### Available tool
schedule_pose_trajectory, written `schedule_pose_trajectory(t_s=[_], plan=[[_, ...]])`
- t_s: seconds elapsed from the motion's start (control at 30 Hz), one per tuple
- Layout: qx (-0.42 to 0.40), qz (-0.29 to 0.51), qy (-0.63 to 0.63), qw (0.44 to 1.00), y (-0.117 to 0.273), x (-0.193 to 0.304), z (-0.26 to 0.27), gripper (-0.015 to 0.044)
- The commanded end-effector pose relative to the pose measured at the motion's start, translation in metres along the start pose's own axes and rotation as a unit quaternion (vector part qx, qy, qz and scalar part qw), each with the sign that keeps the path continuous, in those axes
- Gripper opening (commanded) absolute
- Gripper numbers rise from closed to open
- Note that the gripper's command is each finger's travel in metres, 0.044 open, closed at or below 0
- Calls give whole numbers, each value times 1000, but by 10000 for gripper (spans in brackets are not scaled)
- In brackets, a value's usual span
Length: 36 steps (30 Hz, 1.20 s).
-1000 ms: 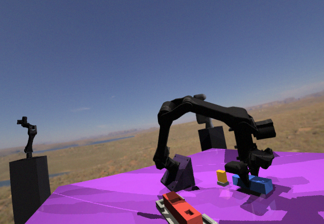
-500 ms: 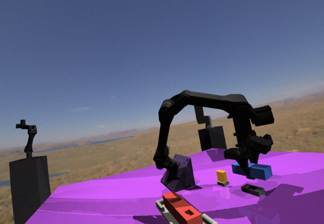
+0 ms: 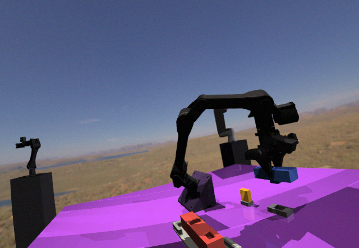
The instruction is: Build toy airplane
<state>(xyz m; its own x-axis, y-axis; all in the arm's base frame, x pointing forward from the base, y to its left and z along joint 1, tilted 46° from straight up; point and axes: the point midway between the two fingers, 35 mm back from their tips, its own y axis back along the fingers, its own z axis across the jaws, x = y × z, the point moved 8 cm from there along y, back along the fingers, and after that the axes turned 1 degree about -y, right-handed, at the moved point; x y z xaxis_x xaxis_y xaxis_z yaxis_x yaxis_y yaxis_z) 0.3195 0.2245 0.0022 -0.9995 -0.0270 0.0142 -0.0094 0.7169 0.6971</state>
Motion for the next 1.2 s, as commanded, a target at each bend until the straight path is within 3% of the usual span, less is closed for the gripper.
schedule_pose_trajectory(t_s=[0.0, 0.27, 1.17], plan=[[-5, -1, -5, 1000, 14, 0, -1, 0], [-5, -1, 0, 1000, 29, 2, -5, 0], [-11, -4, 219, 976, 28, 1, -94, 0]])
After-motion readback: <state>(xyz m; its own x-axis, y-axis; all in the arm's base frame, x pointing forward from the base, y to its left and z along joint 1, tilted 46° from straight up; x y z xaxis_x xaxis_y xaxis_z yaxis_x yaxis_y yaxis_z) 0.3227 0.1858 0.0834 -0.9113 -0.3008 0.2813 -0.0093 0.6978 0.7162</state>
